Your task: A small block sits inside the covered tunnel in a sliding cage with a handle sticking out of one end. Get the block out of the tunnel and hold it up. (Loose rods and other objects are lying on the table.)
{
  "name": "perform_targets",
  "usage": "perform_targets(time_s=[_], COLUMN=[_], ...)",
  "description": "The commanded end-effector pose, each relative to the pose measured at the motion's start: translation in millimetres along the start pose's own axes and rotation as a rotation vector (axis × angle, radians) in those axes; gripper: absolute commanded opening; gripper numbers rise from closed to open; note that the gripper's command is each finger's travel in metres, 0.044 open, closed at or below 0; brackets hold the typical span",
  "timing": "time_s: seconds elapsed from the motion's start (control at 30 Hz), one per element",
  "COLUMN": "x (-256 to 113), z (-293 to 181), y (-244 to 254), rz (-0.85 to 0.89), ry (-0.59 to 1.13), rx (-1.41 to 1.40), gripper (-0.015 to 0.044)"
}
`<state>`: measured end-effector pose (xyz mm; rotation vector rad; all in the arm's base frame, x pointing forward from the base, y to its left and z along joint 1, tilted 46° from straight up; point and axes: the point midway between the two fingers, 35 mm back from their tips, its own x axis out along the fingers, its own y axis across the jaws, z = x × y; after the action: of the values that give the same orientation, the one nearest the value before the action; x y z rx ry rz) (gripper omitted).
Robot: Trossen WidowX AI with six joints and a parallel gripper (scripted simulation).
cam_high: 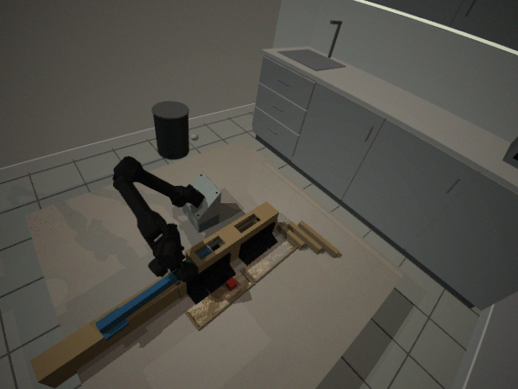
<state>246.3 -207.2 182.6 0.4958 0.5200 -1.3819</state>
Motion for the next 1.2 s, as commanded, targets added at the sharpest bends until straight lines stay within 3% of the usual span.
perform_targets(time_s=[0.0,0.23,0.47,1.17], x=[-6,-35,-38,-13], z=[0,0,-24,-27], y=[3,10,8,3], rz=[-0.005,-0.040,-0.042,-0.043], ry=[-0.009,-0.075,-0.083,-0.082], rx=[0.014,0.071,0.076,0.077], gripper=[0.0263,0.0440,0.0440,0.0440])
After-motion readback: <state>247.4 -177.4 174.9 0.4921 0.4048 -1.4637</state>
